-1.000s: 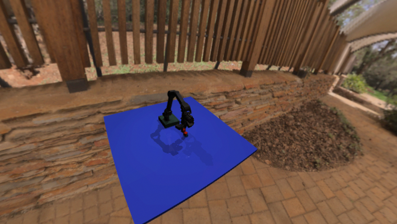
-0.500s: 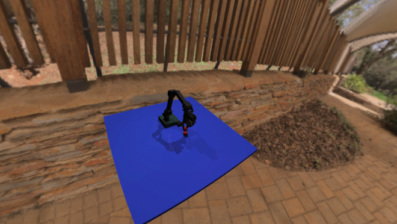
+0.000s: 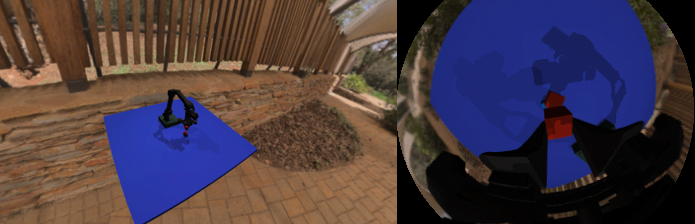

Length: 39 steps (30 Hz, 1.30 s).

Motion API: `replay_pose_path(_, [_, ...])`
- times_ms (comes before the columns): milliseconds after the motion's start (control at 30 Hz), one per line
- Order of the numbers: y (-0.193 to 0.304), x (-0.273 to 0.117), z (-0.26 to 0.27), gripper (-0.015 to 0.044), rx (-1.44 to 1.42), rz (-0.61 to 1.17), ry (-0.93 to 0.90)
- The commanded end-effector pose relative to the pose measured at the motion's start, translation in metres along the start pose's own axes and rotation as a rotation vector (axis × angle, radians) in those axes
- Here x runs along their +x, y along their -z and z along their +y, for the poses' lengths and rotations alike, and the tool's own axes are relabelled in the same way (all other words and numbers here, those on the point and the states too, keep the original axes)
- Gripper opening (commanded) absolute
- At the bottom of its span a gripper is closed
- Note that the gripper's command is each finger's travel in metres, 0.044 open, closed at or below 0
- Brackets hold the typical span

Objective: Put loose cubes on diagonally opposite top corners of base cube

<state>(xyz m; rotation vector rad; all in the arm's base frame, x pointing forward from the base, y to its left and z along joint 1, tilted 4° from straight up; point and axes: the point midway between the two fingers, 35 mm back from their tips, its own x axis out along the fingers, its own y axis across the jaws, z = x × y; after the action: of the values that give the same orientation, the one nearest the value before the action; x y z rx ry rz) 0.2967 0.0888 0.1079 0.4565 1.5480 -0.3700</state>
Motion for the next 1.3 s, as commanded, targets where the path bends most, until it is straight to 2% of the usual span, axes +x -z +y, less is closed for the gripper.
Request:
replay_pose_path(0, [0.009,0.003,0.003,0.0105,0.115,0.007,0.002])
replay_pose_path(367, [0.026,0.004,0.011,0.0105,0.414,0.009,0.003])
replay_pose_path(567, [0.026,0.006,0.011,0.0105,0.42,0.009,0.003])
replay_pose_path(900, [0.027,0.035,0.009,0.0105,0.429,0.009,0.003])
replay_pose_path(1267, [0.027,0.035,0.009,0.0105,0.429,0.009,0.003])
